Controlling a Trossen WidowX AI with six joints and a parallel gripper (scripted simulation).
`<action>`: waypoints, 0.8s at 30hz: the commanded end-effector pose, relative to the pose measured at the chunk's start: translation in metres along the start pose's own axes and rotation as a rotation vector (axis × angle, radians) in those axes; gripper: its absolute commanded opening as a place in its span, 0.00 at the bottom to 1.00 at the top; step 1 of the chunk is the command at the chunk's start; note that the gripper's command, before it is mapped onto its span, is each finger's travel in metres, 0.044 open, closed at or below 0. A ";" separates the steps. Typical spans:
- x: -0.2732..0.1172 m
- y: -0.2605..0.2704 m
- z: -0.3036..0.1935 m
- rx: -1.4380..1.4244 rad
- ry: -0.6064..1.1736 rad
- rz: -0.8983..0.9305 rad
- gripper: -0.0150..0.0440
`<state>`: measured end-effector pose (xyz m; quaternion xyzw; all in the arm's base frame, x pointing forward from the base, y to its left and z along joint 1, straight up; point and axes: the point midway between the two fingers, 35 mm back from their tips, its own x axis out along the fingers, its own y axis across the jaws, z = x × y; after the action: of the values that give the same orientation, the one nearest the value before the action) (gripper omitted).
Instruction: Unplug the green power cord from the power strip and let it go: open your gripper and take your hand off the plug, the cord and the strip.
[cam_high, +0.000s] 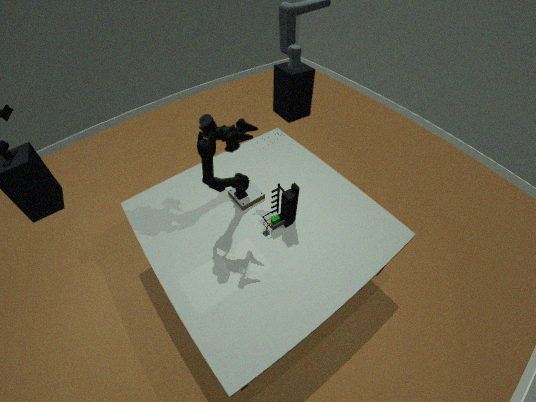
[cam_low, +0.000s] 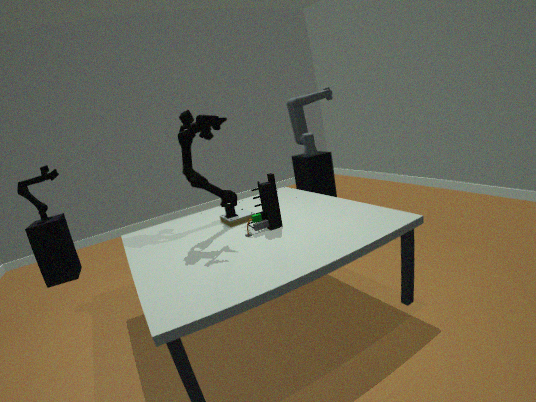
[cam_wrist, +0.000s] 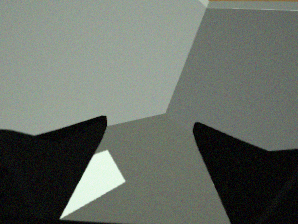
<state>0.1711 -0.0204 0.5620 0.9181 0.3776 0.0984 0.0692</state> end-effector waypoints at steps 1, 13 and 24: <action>0.000 -0.001 0.000 -0.004 0.000 0.001 0.89; 0.016 -0.082 -0.010 -0.464 -0.110 0.087 0.53; 0.082 -0.131 0.042 -0.909 -0.405 0.094 0.53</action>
<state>0.1350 0.1095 0.5232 0.8396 0.2444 0.0994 0.4748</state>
